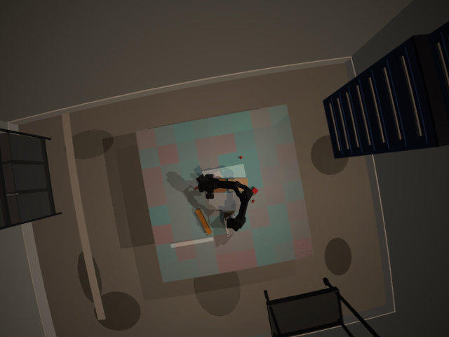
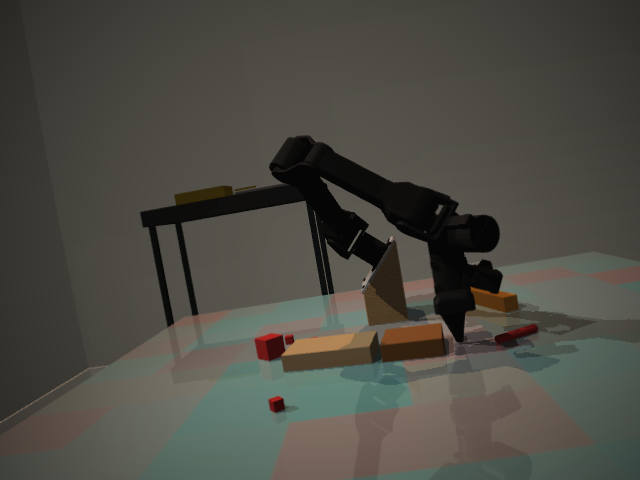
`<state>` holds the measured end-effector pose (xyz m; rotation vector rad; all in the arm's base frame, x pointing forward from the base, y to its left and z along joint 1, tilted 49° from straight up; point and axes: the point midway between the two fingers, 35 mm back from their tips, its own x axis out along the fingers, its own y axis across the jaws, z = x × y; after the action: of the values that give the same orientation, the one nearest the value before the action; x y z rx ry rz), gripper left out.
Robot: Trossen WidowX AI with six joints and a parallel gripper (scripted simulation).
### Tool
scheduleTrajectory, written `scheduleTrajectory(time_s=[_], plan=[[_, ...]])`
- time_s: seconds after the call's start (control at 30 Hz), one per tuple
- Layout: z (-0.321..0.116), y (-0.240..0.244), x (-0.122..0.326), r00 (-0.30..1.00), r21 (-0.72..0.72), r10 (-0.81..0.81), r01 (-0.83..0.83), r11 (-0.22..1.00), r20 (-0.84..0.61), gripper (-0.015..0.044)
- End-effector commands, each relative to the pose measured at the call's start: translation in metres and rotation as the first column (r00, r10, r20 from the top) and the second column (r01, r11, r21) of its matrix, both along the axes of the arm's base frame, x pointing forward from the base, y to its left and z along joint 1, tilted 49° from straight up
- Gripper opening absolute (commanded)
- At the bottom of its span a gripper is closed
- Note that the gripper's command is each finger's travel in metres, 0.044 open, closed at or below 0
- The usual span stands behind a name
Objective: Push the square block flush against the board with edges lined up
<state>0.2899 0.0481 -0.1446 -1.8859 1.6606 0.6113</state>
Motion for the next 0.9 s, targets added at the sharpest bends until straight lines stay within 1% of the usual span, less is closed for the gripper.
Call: scheduleTrajectory(time_s=[0.0,0.87], plan=[[0.002,-0.001,0.001,1.000,-0.001,0.007,-0.007,1.000,0.004,0.0000],[0.021,-0.017,0.003,1.000,0.000,0.008,-0.008,1.000,0.003,0.0000]])
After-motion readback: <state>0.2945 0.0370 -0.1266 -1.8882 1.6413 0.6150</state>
